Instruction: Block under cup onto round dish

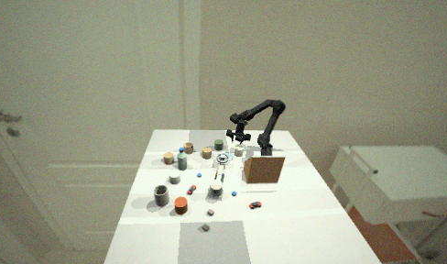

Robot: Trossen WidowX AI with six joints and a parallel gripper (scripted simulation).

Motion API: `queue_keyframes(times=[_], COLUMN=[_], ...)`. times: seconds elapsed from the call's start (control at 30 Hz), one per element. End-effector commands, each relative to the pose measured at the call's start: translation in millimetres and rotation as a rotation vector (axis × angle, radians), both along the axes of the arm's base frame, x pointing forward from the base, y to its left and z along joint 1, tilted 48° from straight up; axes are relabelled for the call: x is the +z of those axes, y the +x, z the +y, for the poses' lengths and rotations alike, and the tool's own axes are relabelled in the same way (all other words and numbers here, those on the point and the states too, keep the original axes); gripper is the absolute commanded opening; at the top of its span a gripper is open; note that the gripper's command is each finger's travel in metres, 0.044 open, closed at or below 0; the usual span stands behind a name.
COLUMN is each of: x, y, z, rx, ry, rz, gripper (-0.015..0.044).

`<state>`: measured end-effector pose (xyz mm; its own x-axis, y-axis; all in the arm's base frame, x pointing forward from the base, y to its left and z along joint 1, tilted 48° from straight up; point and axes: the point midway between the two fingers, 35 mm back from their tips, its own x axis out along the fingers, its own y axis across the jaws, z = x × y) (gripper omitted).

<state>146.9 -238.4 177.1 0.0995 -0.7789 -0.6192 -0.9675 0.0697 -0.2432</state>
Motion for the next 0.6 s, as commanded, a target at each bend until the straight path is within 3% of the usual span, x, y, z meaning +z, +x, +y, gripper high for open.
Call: queue_keyframes(times=[0.0, 0.27, 0.57], x=[-2.1, -52.5, -92.3], y=[11.7, 80.3, 124.0], z=[4.1, 60.9, 137.6], rx=[0.007, -0.02, -0.007], ry=[0.016, 0.137, 0.057], rz=[-0.016, 0.053, 0.13], gripper=[0.026, 0.026, 0.026])
